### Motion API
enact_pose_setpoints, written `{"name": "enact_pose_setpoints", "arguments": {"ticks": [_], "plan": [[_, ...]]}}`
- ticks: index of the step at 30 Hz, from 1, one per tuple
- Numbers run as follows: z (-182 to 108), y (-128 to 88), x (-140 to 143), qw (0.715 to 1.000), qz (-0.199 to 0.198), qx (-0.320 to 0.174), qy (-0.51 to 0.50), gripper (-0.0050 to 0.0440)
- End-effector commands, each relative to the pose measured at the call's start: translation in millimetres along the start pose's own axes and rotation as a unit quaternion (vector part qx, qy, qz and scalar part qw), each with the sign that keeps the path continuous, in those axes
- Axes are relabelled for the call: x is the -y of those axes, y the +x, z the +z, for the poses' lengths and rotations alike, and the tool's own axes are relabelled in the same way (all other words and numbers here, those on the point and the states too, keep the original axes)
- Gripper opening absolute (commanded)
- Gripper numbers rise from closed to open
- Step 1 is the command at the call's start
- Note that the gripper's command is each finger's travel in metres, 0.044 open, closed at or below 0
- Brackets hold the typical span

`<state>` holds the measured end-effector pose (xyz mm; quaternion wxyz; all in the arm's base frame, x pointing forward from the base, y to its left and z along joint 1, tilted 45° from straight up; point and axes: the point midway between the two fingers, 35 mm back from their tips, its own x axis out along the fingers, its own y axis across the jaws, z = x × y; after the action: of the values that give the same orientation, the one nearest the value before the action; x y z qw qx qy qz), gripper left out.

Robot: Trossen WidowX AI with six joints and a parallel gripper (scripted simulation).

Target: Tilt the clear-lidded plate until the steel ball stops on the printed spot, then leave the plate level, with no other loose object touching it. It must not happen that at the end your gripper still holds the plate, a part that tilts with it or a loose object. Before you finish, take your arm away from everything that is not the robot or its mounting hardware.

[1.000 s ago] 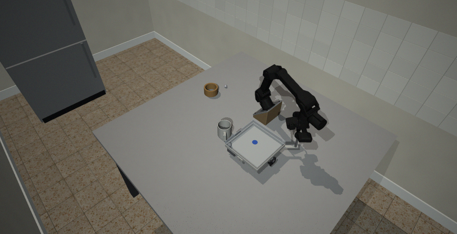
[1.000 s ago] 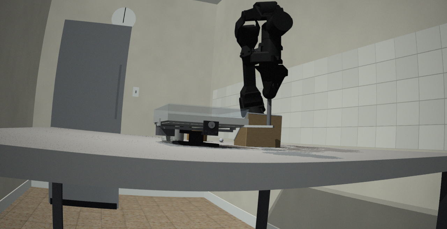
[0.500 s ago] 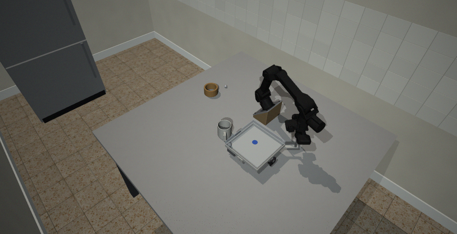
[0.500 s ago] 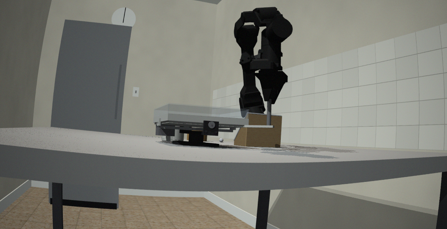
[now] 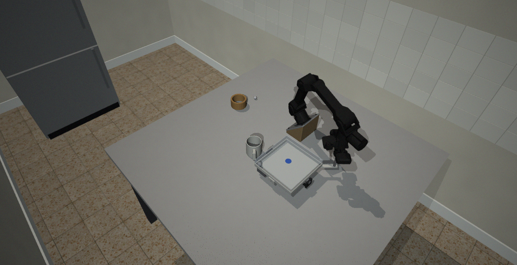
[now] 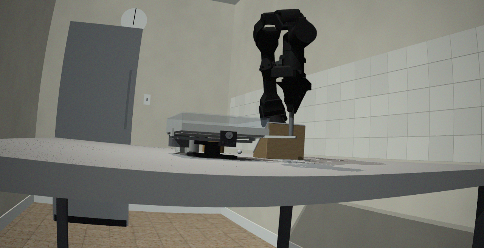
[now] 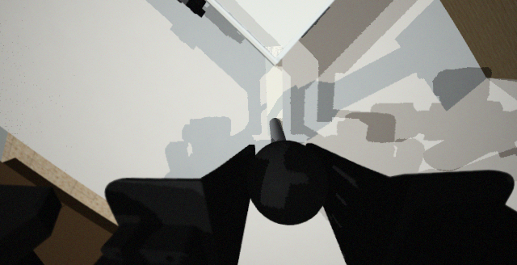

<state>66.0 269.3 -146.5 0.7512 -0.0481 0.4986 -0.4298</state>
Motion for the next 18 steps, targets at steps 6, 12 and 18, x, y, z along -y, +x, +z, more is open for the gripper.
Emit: {"name": "enact_pose_setpoints", "arguments": {"ticks": [6, 12, 18], "plan": [[1, 1, 0, 1.000, 0.001, 0.003, -0.002, 0.0150], [-2, 8, 0, 1.000, 0.003, 0.012, -0.002, 0.0150], [-4, 12, 0, 1.000, 0.003, 0.019, -0.002, 0.0150]]}}
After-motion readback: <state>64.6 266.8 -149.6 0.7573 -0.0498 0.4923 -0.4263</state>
